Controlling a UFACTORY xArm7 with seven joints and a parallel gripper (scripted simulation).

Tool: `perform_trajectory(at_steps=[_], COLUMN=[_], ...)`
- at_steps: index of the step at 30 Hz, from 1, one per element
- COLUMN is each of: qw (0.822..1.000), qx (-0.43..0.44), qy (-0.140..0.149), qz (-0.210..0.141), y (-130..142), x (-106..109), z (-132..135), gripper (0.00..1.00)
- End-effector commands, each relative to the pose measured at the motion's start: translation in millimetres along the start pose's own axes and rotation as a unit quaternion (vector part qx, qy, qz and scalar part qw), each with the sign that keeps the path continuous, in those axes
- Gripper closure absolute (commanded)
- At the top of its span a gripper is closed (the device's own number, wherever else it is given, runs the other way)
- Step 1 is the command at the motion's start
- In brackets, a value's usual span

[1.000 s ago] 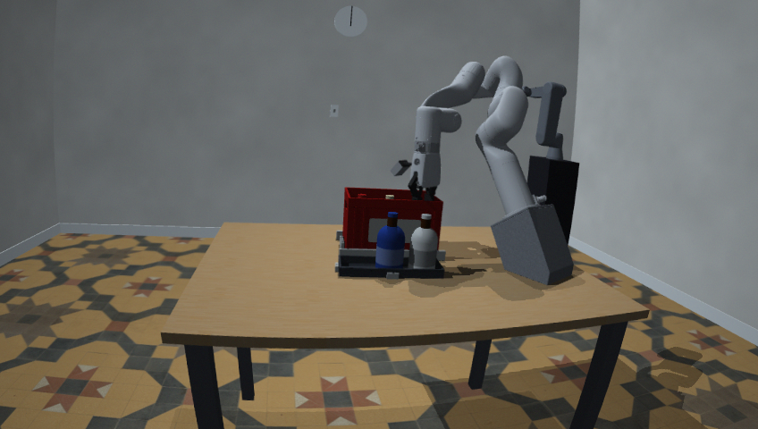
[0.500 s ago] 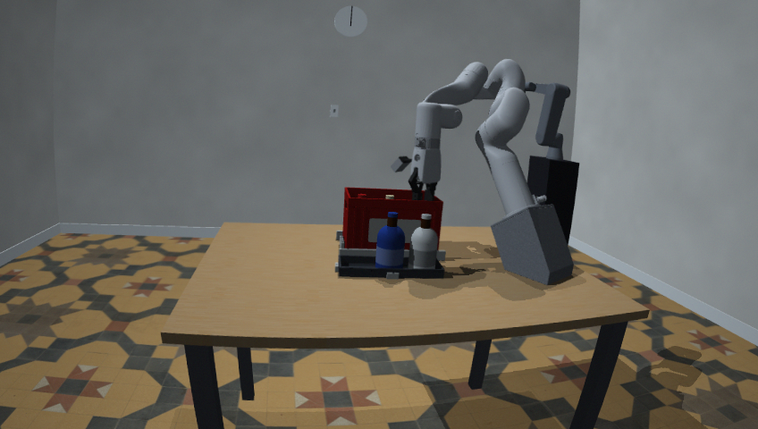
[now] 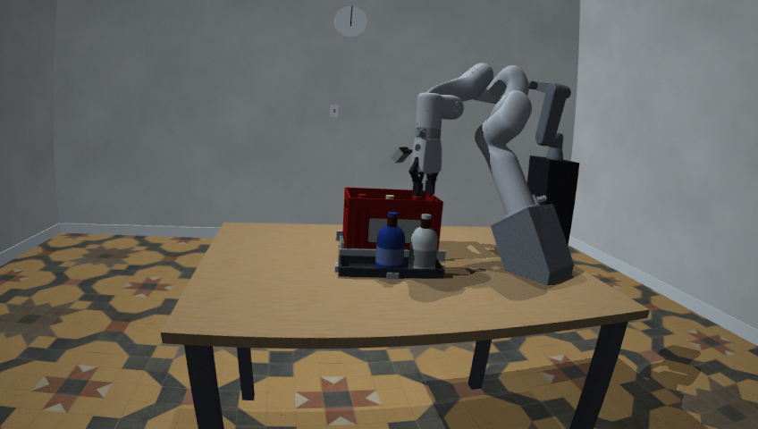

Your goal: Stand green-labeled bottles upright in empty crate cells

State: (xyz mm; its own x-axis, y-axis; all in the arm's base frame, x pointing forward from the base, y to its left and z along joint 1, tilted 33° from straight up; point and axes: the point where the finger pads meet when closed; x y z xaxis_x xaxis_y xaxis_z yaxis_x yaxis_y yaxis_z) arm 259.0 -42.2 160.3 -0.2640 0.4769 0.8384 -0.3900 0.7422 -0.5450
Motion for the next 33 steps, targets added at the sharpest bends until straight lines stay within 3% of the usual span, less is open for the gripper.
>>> perform_trajectory(at_steps=[1, 11, 27, 28, 33], qw=[1.0, 1.0, 1.0, 1.0, 1.0], qx=[-0.001, -0.001, 0.0, 0.0, 0.0], qy=[-0.002, -0.002, -0.002, -0.002, -0.002], qz=[0.001, 0.001, 0.001, 0.001, 0.001], y=[-0.7, -0.6, -0.6, -0.6, -0.6], x=[12.7, 34.3, 43.0, 43.0, 43.0], z=[-0.5, -0.4, -0.4, -0.4, -0.4], gripper=[0.35, 0.35, 0.35, 1.0, 1.0])
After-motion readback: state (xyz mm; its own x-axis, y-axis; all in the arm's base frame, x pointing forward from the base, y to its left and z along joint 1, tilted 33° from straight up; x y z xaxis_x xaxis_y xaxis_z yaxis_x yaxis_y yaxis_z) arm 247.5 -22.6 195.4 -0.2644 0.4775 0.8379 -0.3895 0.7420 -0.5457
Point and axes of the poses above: the point where the finger pads meet when closed, its own x axis back along the fingers, its own z axis across the jaws, y = z × x, and after that the axes turned 15 degrees about -x, right-handed
